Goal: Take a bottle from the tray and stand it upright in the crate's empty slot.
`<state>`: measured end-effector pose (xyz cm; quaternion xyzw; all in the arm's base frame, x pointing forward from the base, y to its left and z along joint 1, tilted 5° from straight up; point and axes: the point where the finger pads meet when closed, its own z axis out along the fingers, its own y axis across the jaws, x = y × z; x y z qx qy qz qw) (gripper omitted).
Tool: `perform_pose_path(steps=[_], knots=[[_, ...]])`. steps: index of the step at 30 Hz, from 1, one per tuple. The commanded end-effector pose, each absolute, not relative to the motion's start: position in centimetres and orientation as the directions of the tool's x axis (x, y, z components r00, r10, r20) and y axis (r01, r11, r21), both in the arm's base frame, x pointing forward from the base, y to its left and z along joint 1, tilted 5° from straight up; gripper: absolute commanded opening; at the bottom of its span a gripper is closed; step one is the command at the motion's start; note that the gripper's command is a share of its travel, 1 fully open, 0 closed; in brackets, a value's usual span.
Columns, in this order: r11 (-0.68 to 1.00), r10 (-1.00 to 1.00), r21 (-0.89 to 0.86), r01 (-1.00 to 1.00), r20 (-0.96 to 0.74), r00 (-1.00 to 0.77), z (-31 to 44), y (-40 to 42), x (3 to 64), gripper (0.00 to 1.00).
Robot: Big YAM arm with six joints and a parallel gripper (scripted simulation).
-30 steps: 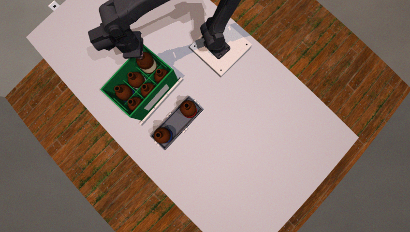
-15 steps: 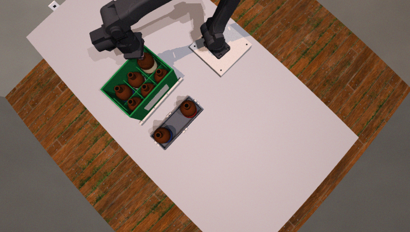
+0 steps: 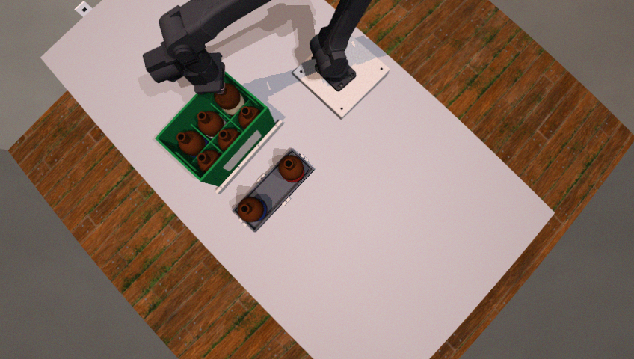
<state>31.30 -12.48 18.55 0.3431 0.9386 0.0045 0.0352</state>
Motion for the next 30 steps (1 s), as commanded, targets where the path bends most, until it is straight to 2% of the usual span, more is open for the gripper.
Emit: perform_pose_path(steps=[1, 15, 16, 21, 30], knots=[[0.763, 0.646, 0.043, 0.645, -0.086, -0.759, 18.6, -12.3, 32.0, 0.0], [0.763, 0.646, 0.042, 0.645, -0.083, -0.759, 17.2, -12.4, 32.1, 0.0], [0.765, 0.643, 0.065, 0.641, -0.15, -0.751, 19.9, -13.0, 33.6, 0.0], [0.763, 0.646, 0.047, 0.645, -0.097, -0.757, 17.4, -12.4, 32.3, 0.0], [0.763, 0.646, 0.047, 0.645, -0.098, -0.757, 17.3, -12.5, 32.3, 0.0]])
